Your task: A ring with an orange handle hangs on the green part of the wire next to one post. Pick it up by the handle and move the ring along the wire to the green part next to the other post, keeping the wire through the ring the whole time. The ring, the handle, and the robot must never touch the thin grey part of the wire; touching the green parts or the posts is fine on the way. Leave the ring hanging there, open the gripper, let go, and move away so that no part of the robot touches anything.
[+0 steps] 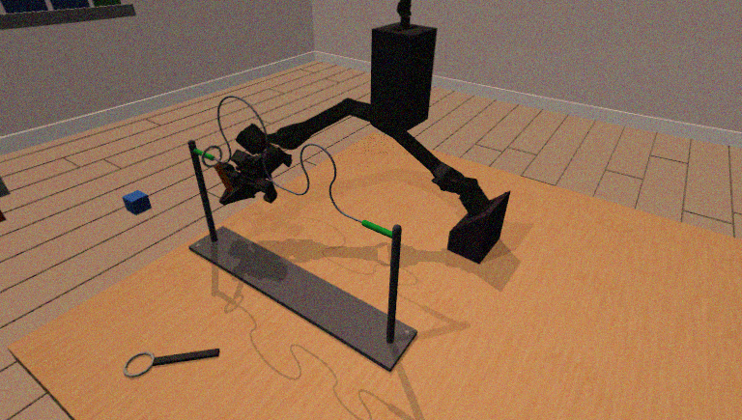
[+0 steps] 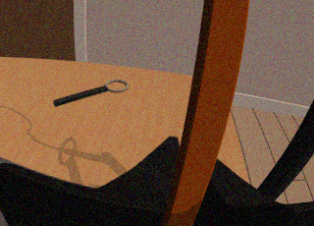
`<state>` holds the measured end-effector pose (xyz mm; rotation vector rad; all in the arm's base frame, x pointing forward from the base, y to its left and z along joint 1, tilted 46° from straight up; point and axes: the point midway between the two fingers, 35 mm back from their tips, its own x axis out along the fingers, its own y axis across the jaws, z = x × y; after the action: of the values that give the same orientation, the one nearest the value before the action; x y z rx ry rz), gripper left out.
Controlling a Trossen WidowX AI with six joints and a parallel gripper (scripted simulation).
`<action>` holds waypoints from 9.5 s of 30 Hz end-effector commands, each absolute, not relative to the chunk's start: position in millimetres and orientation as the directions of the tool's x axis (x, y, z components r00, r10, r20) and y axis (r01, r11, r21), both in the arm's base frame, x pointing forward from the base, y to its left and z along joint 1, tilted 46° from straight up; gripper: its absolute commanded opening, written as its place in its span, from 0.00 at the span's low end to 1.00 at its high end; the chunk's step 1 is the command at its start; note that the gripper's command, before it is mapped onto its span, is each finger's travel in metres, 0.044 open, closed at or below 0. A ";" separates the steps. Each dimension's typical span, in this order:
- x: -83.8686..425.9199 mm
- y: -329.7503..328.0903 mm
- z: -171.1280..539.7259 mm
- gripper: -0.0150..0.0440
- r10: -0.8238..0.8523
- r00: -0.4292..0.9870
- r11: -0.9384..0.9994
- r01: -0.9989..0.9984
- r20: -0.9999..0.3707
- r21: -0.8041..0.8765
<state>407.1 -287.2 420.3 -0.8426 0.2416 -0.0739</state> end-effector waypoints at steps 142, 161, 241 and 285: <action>369.3 -20.4 450.7 0.00 0.455 0.850 0.530 -0.019 -0.266 0.848; 369.6 -26.6 443.2 0.00 0.371 0.852 0.732 -0.024 -0.369 0.681; 372.6 -68.9 433.7 0.00 -0.188 0.874 0.918 -0.004 -0.447 -0.396; 374.4 -87.8 448.2 0.00 -0.411 0.887 0.508 0.031 -0.211 -0.861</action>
<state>375.3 -86.1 449.3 -0.9531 0.4199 -0.2604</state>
